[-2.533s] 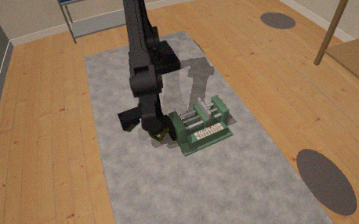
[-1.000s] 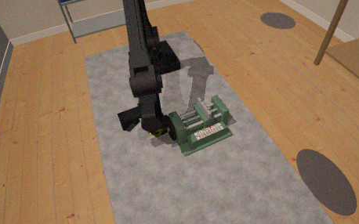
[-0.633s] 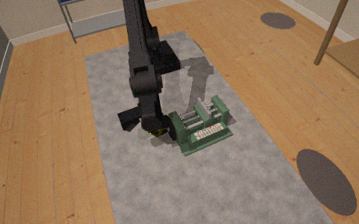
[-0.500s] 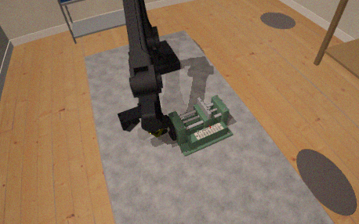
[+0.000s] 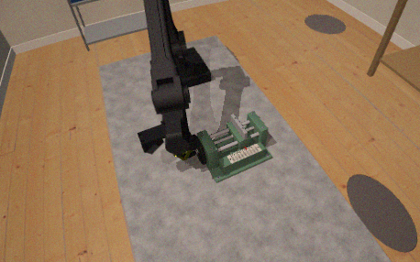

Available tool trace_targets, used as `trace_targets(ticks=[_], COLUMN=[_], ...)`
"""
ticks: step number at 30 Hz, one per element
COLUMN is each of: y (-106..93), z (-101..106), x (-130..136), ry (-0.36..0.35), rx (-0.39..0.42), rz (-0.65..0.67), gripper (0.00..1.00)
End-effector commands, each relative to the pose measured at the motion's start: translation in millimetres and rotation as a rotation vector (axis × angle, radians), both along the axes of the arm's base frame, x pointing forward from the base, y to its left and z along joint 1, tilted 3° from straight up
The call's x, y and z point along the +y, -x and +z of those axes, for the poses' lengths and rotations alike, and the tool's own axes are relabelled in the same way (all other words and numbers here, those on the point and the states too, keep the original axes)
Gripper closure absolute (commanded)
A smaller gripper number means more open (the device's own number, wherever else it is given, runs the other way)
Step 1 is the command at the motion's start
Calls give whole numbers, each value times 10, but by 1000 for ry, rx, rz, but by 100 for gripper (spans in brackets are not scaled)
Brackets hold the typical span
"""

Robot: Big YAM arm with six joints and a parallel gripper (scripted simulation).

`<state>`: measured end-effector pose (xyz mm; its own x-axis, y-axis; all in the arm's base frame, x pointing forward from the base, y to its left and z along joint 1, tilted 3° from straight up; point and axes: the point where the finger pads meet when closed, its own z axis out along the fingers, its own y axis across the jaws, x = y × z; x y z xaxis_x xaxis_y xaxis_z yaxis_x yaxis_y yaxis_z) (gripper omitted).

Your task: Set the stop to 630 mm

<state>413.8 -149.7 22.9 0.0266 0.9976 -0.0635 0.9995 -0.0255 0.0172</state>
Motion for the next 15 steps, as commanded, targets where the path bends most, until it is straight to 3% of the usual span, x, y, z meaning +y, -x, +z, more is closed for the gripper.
trace_targets(ticks=[1,4,6,15], y=[-4,-23,-309,-533], z=[-2,-62,76,-49], x=[-1,16,-23,-28], ry=[3,0,15,14], rx=[-9,-1,-49,-50], rz=[8,8,7,3], gripper=[94,94,94,94])
